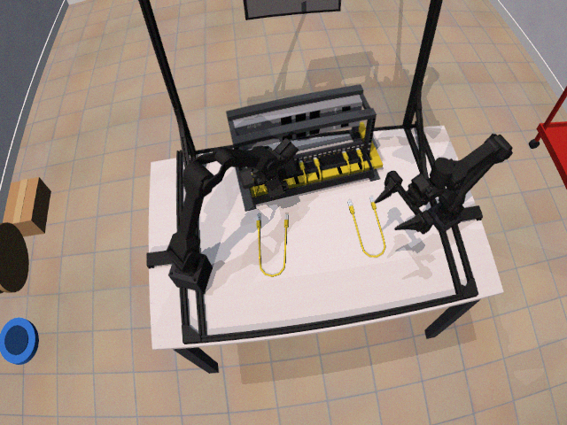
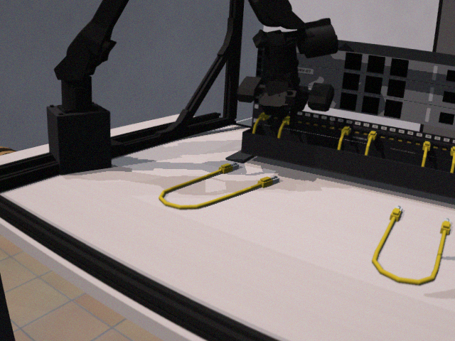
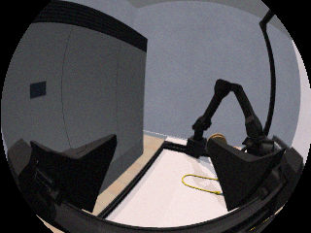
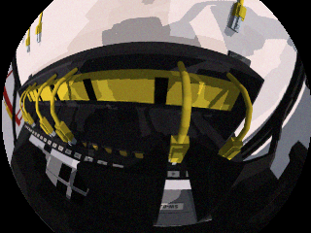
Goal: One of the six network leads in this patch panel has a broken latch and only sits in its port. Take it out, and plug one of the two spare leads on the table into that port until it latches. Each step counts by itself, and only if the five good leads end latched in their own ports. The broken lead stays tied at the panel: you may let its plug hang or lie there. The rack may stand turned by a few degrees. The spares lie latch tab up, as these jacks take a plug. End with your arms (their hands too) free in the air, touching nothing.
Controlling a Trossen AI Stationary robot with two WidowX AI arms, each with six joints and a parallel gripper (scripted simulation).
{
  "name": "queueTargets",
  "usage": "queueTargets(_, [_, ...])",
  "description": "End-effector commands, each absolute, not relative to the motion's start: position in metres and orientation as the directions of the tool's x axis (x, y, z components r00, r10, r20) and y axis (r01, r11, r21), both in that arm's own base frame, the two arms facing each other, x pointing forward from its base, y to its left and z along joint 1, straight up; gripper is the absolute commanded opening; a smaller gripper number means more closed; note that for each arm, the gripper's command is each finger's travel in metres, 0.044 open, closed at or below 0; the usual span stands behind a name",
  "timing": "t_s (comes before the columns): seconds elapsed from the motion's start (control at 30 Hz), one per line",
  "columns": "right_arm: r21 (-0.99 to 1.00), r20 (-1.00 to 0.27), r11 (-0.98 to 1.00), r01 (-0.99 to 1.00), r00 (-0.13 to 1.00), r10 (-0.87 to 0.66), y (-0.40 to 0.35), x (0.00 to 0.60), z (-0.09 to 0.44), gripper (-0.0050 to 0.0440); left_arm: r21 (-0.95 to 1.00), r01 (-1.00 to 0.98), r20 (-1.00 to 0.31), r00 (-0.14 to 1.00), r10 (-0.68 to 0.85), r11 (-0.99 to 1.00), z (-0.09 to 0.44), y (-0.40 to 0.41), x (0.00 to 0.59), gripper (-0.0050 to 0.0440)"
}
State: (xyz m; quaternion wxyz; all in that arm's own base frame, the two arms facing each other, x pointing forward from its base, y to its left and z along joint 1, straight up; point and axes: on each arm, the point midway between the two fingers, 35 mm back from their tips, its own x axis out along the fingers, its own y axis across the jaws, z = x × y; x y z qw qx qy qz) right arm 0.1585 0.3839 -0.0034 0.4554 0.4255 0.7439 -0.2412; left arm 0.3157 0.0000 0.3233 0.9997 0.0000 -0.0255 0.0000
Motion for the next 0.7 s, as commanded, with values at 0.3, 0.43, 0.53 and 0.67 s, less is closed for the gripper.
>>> queueTargets(0.3, [0.0,-0.905,0.478,0.878,-0.203,0.374,0.3505,0.1762,-0.0031,0.0054,0.0,0.0,0.051,0.999,0.0,1.0,0.3233,0.0,0.3157,0.044])
queueTargets(0.43, [0.04,-0.88,0.529,0.848,-0.22,0.42,0.3483,0.1775,-0.0033,0.0054,0.0,0.0,0.051,0.999,0.0,1.0,0.3233,0.0,0.3157,0.044])
queueTargets(0.53, [0.04,-0.88,0.529,0.848,-0.22,0.42,0.3483,0.1775,-0.0033,0.0054,0.0,0.0,0.051,0.999,0.0,1.0,0.3233,0.0,0.3157,0.044])
queueTargets(0.67, [0.04,-0.88,0.529,0.848,-0.22,0.42,0.3483,0.1775,-0.0033,0.0054,0.0,0.0,0.051,0.999,0.0,1.0,0.3233,0.0,0.3157,0.044])
